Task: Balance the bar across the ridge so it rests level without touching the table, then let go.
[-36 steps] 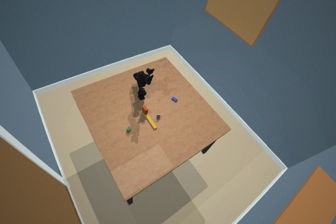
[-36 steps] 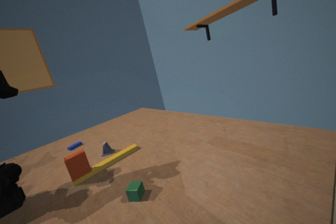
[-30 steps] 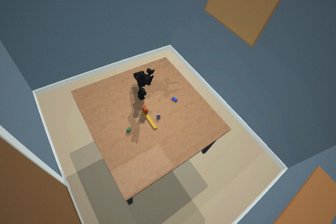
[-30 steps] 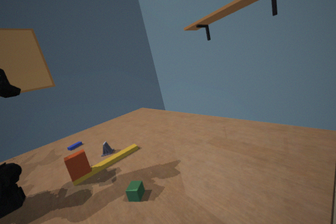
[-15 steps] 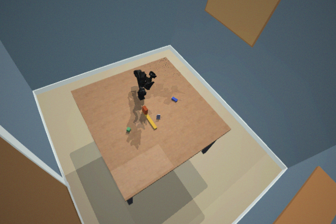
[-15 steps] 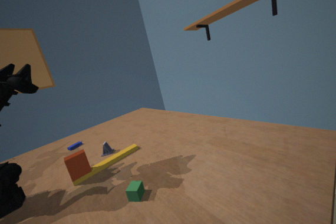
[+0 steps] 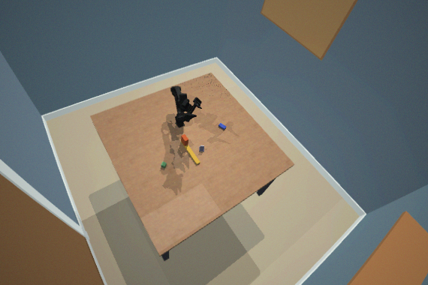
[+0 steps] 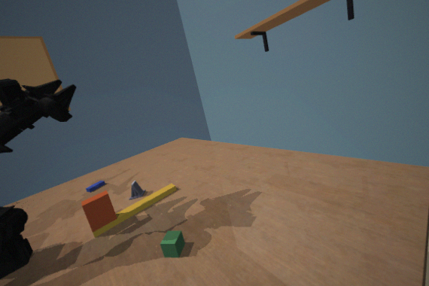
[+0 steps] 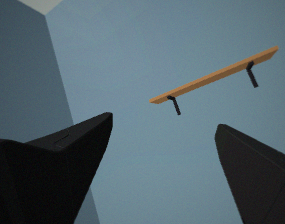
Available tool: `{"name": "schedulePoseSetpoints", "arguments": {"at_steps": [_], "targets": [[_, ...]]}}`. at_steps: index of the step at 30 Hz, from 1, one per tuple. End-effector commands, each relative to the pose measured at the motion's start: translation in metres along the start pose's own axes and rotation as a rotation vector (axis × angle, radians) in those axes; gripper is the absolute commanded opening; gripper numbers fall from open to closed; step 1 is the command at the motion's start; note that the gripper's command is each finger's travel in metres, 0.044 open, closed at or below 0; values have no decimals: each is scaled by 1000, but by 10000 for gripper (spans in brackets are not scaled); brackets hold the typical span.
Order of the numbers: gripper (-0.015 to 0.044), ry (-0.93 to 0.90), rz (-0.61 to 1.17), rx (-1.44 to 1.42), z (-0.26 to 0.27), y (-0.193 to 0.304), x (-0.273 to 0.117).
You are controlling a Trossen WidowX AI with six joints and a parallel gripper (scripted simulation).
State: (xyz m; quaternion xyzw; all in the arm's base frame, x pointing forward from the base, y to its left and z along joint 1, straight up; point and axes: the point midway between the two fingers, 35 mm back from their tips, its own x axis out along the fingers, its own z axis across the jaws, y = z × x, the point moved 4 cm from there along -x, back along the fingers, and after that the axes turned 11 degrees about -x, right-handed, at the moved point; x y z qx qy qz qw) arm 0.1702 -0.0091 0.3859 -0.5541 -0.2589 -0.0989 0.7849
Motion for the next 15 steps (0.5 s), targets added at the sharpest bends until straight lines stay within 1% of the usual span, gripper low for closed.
{"name": "schedulePoseSetpoints", "arguments": {"at_steps": [1,15], "targets": [[315,77,86,-18,-14,7,14],[315,272,398,-69,-53,40,41]]}}
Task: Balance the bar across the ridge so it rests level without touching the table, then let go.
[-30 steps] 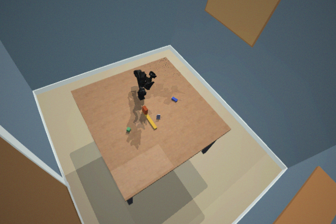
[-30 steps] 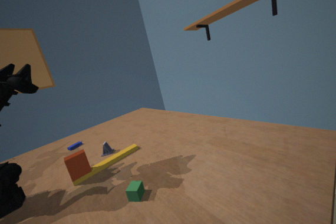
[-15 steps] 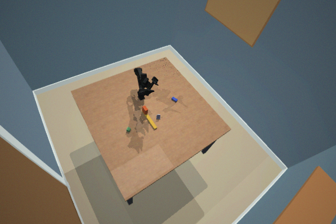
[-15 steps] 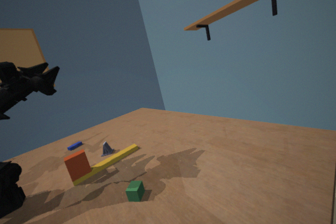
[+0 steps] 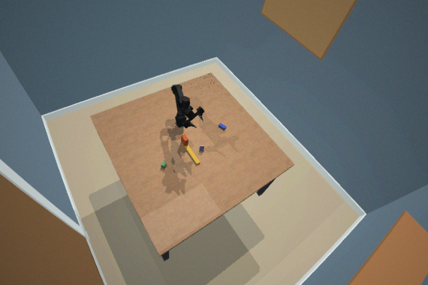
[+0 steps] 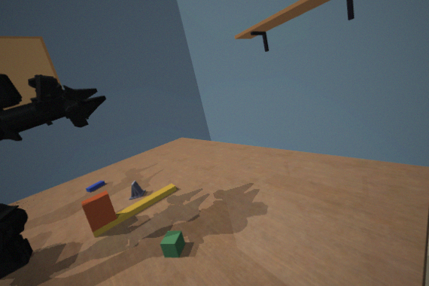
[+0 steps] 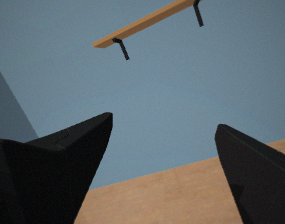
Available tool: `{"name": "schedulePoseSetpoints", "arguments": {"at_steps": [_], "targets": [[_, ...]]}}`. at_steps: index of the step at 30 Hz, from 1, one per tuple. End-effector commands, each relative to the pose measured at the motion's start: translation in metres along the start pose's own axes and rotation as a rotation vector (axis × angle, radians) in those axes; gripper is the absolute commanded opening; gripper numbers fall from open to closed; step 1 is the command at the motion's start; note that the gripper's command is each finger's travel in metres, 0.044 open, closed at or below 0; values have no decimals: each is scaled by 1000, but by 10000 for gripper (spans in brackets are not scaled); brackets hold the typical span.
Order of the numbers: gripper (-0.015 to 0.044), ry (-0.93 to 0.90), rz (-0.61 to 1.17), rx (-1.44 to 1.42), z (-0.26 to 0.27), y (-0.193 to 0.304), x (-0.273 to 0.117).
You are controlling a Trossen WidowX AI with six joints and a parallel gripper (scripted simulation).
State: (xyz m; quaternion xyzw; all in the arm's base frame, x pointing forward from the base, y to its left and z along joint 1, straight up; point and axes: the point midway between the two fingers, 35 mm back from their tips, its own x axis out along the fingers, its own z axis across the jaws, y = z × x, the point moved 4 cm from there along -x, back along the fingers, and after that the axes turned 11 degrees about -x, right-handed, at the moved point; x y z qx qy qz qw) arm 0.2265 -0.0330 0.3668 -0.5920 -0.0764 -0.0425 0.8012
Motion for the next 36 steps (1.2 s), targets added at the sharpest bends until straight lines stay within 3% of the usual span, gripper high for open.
{"name": "schedulePoseSetpoints", "arguments": {"at_steps": [1,18,36], "targets": [[315,59,105,-27,-9,8,13],[315,213,537,-125,-41,48,40],[315,262,1041,-239,-65,89,42]]}}
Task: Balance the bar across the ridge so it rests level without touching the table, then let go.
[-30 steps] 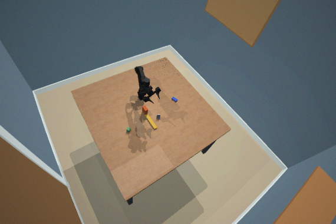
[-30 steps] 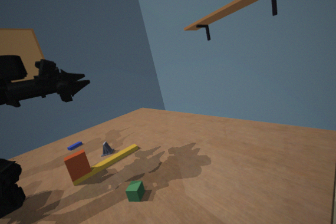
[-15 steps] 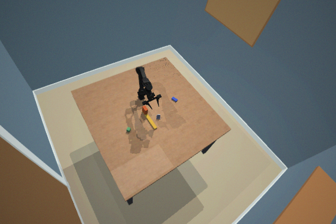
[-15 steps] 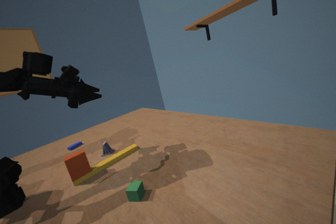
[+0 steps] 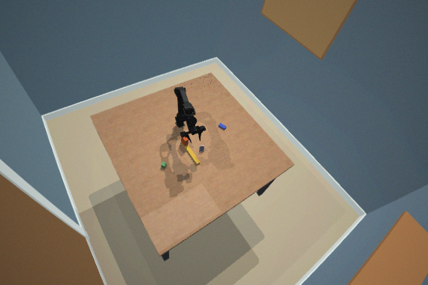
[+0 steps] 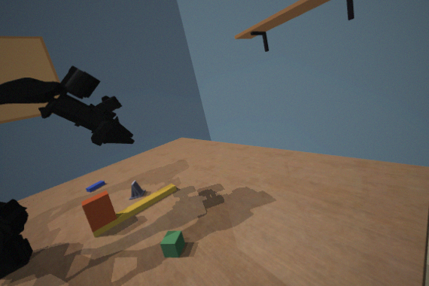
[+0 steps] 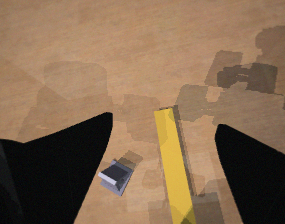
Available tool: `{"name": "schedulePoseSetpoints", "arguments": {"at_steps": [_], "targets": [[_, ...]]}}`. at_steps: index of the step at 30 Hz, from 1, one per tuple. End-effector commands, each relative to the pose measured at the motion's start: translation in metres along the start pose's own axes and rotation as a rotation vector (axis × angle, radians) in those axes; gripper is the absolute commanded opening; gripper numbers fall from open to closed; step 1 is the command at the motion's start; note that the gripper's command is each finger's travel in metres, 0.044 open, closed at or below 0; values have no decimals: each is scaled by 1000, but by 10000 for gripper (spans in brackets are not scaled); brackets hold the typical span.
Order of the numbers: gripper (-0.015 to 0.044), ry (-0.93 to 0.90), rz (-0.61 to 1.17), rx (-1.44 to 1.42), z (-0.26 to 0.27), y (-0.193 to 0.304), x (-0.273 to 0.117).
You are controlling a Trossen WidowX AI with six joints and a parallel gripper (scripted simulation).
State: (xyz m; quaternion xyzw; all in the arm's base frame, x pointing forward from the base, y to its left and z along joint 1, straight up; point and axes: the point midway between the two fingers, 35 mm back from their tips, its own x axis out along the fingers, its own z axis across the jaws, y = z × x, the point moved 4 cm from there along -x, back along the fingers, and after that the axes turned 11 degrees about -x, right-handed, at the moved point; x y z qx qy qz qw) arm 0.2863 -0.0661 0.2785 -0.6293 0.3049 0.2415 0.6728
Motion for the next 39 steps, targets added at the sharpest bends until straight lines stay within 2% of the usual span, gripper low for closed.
{"name": "schedulePoseSetpoints", "arguments": {"at_steps": [1,23,32,39], "targets": [[315,7,124,-50,-2,6,7],[315,-82,731,-288,-10,38,19],[315,-88,749,-295,-10,41,22],[315,-88,748,-296,-12,63,54]]}}
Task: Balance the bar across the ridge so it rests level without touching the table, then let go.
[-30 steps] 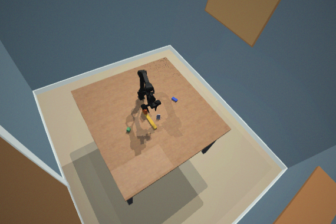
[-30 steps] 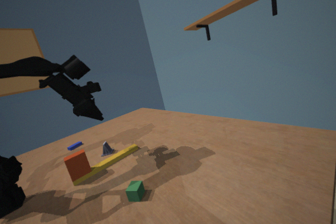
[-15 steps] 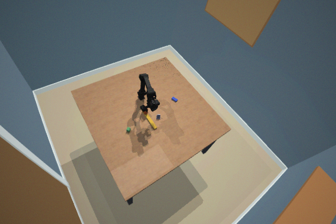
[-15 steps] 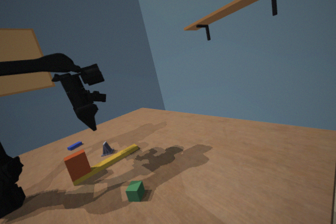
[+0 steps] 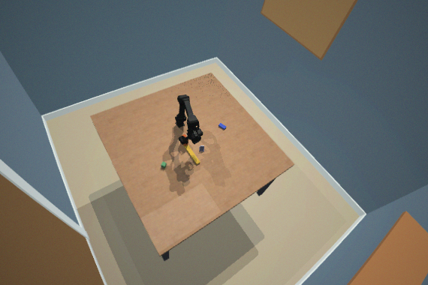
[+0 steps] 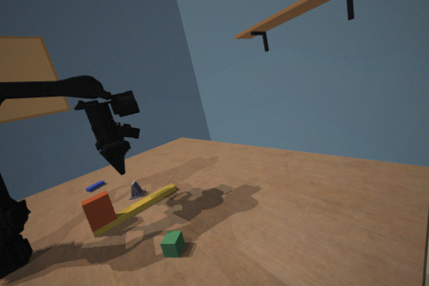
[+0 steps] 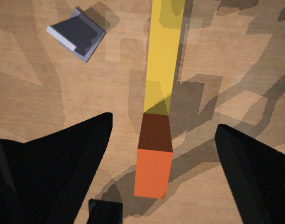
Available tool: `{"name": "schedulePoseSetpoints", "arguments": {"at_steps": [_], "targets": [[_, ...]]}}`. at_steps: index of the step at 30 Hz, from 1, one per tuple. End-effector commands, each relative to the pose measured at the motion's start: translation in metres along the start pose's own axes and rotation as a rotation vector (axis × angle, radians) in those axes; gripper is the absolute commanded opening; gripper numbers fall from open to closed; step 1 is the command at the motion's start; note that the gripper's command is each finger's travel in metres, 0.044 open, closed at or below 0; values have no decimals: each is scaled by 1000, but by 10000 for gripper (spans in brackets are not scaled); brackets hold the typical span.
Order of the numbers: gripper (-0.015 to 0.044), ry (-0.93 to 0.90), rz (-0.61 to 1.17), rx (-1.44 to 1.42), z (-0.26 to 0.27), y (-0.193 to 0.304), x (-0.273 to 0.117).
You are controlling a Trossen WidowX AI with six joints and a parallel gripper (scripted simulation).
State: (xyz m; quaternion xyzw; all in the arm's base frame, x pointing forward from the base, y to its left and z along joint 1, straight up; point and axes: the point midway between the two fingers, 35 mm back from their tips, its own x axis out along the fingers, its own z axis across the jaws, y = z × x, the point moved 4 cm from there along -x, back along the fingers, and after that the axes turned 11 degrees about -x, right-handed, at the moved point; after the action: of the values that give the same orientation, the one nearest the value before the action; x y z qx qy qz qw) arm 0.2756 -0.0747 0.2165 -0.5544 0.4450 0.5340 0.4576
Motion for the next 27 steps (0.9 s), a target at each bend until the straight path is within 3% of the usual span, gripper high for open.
{"name": "schedulePoseSetpoints", "arguments": {"at_steps": [1,12,27], "targets": [[315,0,9,-7,-1,-2,27],[315,0,10,-7,1,4,100],[315,0,10,-7,2,5,114]]}}
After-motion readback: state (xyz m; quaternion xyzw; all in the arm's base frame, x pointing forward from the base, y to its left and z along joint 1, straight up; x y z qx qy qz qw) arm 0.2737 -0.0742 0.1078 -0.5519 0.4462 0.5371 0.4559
